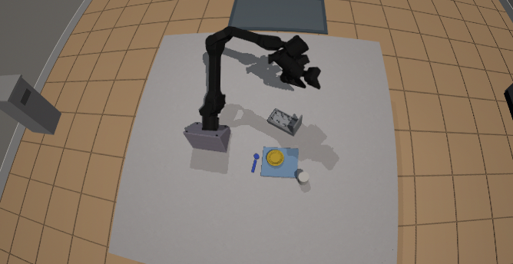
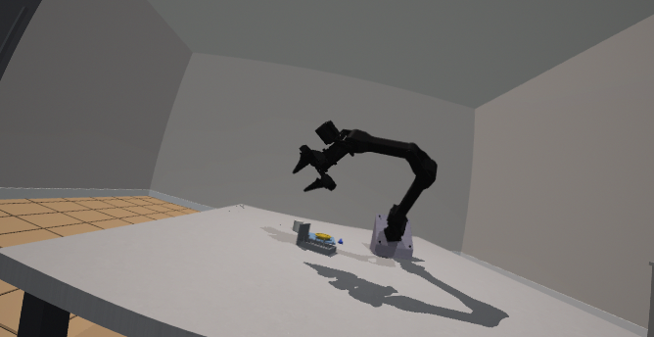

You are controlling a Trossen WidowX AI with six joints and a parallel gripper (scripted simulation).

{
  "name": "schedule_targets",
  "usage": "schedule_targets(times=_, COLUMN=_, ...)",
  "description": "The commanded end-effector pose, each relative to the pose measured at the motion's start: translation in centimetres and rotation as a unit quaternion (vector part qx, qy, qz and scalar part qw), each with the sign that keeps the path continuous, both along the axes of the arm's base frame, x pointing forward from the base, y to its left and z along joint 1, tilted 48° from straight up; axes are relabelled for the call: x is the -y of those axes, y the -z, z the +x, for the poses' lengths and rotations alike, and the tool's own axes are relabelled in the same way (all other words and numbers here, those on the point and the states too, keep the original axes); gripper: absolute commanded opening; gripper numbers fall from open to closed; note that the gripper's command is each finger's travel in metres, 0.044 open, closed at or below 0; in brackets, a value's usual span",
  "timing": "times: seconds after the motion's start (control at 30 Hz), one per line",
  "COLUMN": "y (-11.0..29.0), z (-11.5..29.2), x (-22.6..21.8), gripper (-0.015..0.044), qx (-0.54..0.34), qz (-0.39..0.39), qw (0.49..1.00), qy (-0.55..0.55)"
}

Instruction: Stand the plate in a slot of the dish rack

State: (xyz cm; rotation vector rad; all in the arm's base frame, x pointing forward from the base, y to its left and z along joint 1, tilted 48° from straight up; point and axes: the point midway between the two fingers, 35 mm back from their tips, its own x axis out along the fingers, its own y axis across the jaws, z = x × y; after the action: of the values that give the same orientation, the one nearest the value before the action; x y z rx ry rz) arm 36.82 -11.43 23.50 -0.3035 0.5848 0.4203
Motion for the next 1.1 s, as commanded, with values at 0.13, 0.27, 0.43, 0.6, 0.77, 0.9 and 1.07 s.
schedule_targets(times=0.13, y=5.2, z=-1.3, x=3.4, gripper=0.0400, qx=-0.107, qz=0.051, qw=0.992, qy=0.040)
schedule_targets(times=0.27, y=7.9, z=-2.4, x=5.0, gripper=0.0400, qx=-0.163, qz=0.084, qw=0.981, qy=0.062)
schedule_targets(times=0.43, y=10.9, z=-4.2, x=6.5, gripper=0.0400, qx=-0.229, qz=0.128, qw=0.961, qy=0.084)
schedule_targets(times=0.6, y=13.6, z=-6.2, x=7.7, gripper=0.0400, qx=-0.291, qz=0.176, qw=0.935, qy=0.100)
schedule_targets(times=0.77, y=15.9, z=-8.4, x=8.5, gripper=0.0400, qx=-0.348, qz=0.228, qw=0.902, qy=0.112)
schedule_targets(times=0.9, y=17.4, z=-10.2, x=8.9, gripper=0.0400, qx=-0.390, qz=0.272, qw=0.872, qy=0.118)
schedule_targets(times=1.07, y=19.0, z=-12.5, x=9.2, gripper=0.0400, qx=-0.436, qz=0.328, qw=0.829, qy=0.122)
